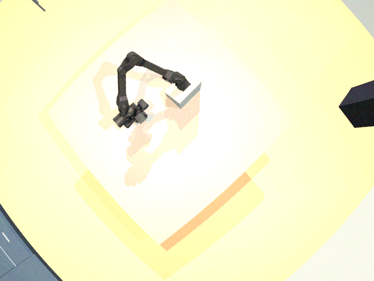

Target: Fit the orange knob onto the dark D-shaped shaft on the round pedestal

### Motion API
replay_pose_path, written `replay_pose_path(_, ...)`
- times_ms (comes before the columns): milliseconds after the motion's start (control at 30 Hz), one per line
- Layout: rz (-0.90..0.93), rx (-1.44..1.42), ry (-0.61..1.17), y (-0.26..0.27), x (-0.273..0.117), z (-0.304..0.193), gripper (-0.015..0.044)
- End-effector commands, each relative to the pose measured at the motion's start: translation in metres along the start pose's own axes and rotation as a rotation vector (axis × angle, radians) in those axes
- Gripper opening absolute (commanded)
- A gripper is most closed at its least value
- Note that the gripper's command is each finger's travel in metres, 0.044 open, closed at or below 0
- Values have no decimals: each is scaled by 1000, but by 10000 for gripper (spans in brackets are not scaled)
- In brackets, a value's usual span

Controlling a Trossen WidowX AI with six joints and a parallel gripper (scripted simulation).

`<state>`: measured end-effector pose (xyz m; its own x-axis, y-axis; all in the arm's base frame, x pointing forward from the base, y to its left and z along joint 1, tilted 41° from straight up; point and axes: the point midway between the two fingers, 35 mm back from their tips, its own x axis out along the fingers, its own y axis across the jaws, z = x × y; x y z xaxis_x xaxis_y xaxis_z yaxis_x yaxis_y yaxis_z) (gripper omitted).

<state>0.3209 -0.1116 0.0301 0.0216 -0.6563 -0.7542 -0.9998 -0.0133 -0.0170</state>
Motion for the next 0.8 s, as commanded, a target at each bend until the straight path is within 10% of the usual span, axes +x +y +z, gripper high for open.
replay_pose_path(0, -1, -7, 1, 0, 0, 0, 0)
replay_pose_path(767, -1, -216, 1, 0, -1, 0, 0)
